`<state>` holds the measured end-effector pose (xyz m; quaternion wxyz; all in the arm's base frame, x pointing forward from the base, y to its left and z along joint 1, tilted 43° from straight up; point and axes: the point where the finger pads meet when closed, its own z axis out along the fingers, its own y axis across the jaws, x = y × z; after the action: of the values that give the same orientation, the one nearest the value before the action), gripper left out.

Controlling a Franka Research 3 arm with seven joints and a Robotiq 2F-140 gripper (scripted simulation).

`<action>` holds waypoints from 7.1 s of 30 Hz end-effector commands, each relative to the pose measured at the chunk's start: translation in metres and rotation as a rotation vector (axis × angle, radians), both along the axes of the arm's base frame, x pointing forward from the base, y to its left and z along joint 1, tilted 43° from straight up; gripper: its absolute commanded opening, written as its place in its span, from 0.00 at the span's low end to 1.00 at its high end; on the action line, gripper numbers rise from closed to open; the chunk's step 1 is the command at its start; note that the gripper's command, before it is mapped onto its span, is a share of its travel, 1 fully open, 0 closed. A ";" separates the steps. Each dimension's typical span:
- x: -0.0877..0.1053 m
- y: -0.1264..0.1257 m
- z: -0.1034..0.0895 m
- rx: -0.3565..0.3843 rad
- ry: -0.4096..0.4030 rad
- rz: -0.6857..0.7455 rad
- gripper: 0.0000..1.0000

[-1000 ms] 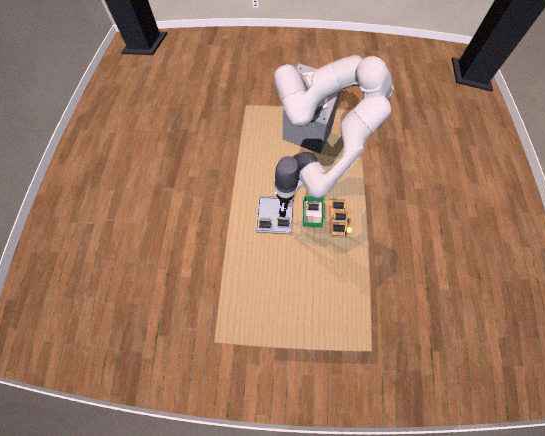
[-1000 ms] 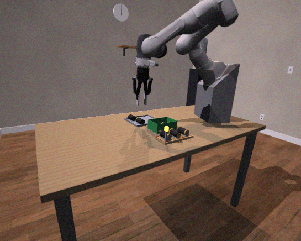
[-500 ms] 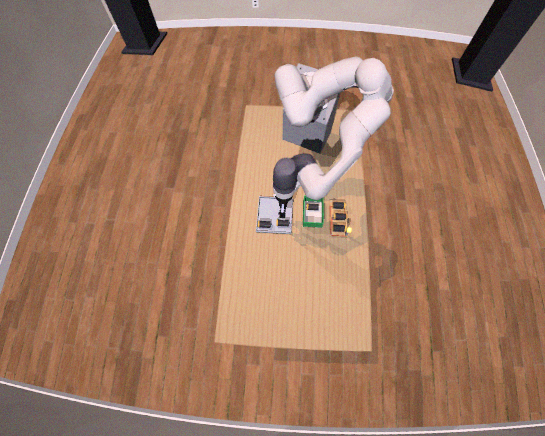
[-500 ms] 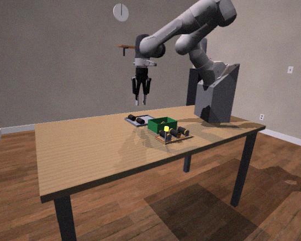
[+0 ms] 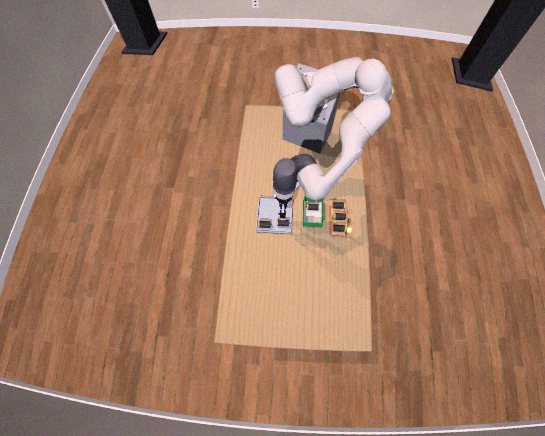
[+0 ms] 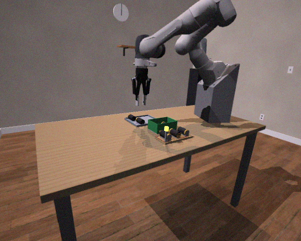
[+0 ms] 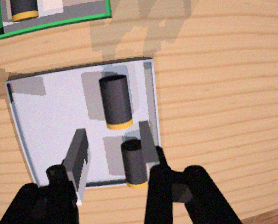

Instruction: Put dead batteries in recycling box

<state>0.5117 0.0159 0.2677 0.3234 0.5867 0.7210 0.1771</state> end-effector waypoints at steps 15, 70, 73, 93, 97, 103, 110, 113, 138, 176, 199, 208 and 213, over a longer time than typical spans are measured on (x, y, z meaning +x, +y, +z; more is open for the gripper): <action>0.047 -0.009 -0.051 -0.010 0.003 0.012 0.29; 0.048 -0.008 -0.050 -0.010 0.003 0.012 0.29; 0.048 -0.008 -0.050 -0.010 0.003 0.012 0.29; 0.049 -0.008 -0.052 -0.010 0.003 0.012 0.29; 0.059 -0.010 -0.063 -0.010 0.003 0.012 0.29; 0.071 -0.012 -0.075 -0.010 0.003 0.012 0.29; 0.072 -0.012 -0.076 -0.010 0.003 0.012 0.29; 0.075 -0.013 -0.079 -0.010 0.003 0.012 0.29; 0.078 -0.014 -0.083 -0.010 0.003 0.012 0.16; 0.048 -0.008 -0.050 -0.010 0.003 0.012 0.16; -0.001 0.001 0.002 -0.002 0.001 0.004 0.16; -0.001 0.001 0.002 0.026 -0.004 -0.026 0.16; -0.001 0.001 0.002 0.026 -0.004 -0.026 0.16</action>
<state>0.5122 0.0165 0.2700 0.3230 0.5906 0.7175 0.1789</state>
